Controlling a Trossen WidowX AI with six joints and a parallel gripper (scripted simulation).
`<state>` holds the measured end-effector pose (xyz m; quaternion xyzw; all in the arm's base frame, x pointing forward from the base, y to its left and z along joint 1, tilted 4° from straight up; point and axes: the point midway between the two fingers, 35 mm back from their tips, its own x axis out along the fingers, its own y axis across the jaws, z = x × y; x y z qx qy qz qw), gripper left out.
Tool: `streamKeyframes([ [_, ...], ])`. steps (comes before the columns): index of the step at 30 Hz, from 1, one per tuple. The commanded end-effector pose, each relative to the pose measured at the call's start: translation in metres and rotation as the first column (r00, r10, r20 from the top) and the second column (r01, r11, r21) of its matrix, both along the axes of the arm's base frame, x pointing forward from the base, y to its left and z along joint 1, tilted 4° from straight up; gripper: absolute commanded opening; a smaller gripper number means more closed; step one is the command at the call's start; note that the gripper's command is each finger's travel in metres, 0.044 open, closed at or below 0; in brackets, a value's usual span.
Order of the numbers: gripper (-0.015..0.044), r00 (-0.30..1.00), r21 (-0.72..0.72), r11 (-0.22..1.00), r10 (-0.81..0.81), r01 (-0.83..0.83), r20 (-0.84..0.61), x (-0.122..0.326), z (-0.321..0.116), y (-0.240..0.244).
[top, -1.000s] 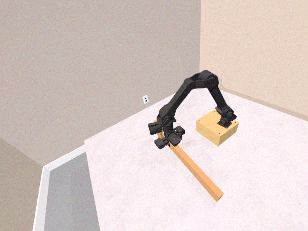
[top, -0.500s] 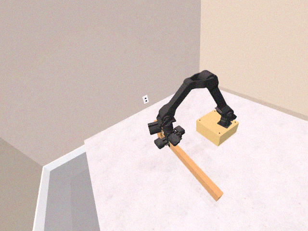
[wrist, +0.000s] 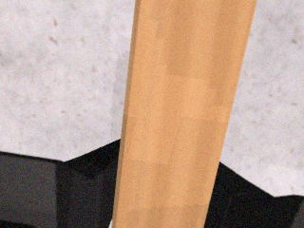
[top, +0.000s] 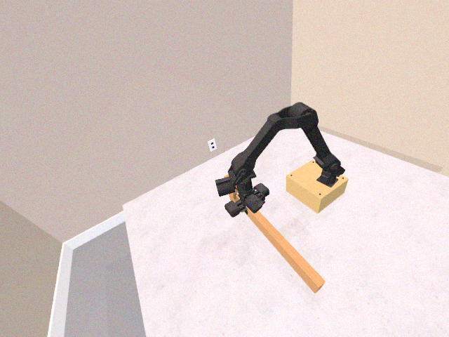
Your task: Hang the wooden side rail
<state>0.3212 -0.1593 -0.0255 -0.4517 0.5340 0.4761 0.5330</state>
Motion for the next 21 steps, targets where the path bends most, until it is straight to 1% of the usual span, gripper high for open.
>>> streamKeyframes([
  [1,0.0000,1.000,-0.007,1.000,0.005,-0.005,0.004,0.0013,0.0015,-0.0022],
  [21,0.0000,1.000,-0.007,1.000,0.005,-0.005,0.004,0.0013,-0.0014,-0.0022],
])
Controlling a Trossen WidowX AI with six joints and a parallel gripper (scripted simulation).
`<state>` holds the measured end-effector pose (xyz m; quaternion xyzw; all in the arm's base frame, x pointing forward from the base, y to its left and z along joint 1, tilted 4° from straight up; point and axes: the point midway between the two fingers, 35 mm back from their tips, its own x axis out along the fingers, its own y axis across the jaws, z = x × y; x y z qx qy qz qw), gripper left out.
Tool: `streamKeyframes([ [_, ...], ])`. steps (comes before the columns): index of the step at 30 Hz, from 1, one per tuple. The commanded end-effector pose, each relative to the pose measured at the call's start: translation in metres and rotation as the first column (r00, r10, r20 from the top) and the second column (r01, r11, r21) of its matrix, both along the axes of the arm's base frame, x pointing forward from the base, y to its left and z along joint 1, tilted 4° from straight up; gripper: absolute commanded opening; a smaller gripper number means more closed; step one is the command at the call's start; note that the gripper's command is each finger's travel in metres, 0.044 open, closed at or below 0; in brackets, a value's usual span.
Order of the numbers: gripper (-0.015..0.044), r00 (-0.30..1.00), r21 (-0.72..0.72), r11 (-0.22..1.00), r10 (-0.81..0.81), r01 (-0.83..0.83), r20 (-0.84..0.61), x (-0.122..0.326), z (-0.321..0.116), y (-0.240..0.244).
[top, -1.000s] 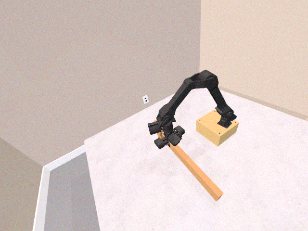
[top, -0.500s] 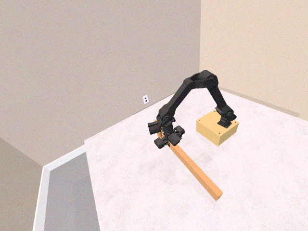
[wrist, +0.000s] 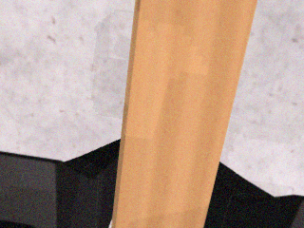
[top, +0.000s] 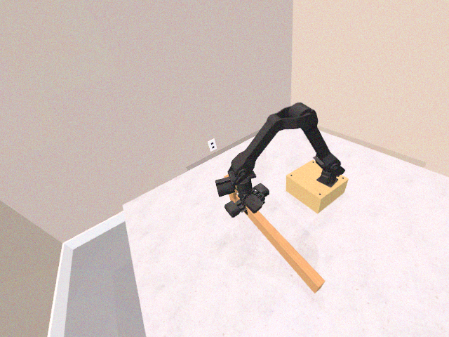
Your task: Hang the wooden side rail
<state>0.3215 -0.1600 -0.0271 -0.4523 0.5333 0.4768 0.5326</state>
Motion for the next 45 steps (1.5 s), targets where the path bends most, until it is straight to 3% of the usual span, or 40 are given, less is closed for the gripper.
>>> streamKeyframes([
  [1,0.0000,1.000,-0.007,1.000,0.003,-0.003,0.004,0.0010,0.0000,-0.0014],
  [45,0.0000,1.000,-0.007,1.000,0.003,-0.003,0.004,0.0008,-0.0073,-0.0013],
])
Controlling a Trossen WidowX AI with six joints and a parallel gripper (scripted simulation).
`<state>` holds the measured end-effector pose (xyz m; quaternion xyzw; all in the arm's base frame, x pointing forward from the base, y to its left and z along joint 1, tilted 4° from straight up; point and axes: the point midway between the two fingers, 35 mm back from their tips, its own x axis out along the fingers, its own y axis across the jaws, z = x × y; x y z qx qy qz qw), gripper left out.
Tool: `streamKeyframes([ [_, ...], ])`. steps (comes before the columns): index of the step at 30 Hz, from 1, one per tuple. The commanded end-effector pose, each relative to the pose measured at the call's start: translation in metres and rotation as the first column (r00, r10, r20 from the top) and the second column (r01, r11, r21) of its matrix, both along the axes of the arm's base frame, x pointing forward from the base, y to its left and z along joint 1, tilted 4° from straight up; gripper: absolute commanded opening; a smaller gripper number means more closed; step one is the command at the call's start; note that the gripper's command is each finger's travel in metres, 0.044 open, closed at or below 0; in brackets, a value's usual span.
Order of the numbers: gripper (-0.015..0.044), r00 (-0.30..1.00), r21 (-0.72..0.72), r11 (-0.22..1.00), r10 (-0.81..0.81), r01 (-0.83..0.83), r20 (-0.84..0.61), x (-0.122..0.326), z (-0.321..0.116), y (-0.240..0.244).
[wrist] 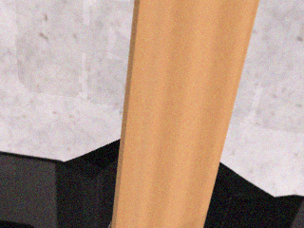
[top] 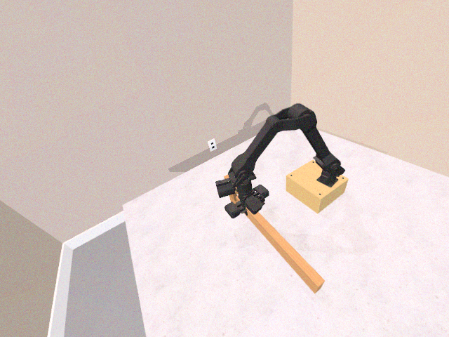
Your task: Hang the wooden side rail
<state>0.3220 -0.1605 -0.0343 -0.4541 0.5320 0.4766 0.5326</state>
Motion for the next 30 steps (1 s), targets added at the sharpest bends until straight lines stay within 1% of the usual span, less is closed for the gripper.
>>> streamKeyframes([
  [1,0.0000,1.000,-0.006,1.000,0.000,0.000,0.000,0.0003,-0.0003,-0.0008],
  [30,0.0000,1.000,-0.006,1.000,0.000,0.000,0.000,0.0002,-0.0050,-0.0007],
])
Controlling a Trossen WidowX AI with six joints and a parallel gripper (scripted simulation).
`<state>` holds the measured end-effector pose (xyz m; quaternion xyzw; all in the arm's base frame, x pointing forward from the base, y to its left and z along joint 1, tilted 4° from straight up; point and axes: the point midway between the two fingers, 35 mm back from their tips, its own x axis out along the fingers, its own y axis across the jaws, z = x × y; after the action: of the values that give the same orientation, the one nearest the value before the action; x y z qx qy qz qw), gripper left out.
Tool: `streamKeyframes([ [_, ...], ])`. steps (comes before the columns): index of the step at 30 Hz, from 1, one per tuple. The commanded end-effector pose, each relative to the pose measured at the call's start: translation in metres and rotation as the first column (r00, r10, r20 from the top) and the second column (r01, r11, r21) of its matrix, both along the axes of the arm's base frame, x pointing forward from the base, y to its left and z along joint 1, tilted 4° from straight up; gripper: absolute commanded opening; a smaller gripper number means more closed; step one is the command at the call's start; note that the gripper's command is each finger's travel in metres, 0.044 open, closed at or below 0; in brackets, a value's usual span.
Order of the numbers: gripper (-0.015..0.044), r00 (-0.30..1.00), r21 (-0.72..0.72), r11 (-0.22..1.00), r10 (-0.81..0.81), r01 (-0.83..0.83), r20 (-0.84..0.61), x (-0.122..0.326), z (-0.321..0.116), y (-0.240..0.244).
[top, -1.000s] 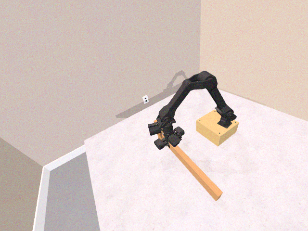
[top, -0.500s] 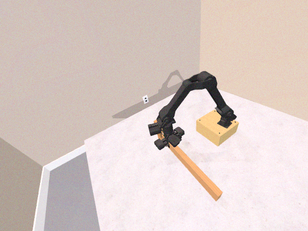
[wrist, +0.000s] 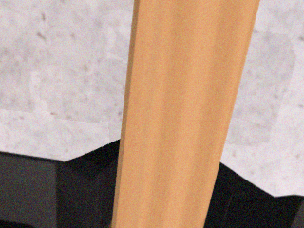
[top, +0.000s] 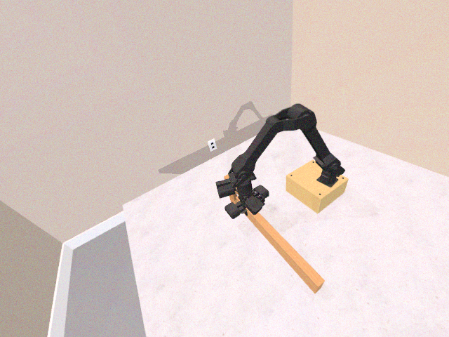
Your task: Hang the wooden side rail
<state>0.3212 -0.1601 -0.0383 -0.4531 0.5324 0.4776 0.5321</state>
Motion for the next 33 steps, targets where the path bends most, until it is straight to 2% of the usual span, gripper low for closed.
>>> streamKeyframes([
  [1,0.0026,1.000,0.000,1.000,0.000,0.000,0.000,0.000,0.000,0.000],
  [12,0.0315,1.000,0.000,1.000,0.000,0.000,0.000,0.000,0.000,0.000],
  [17,0.0440,1.000,-0.004,1.000,0.000,0.000,0.002,0.001,0.024,-0.001],
  [20,0.0440,1.000,-0.007,1.000,0.000,0.000,0.003,0.001,0.040,-0.001],
  [25,0.0440,1.000,-0.007,1.000,0.000,0.000,0.003,0.001,0.040,0.001],
  [33,0.0440,1.000,-0.004,1.000,0.000,0.000,0.004,0.005,0.040,0.029],
])
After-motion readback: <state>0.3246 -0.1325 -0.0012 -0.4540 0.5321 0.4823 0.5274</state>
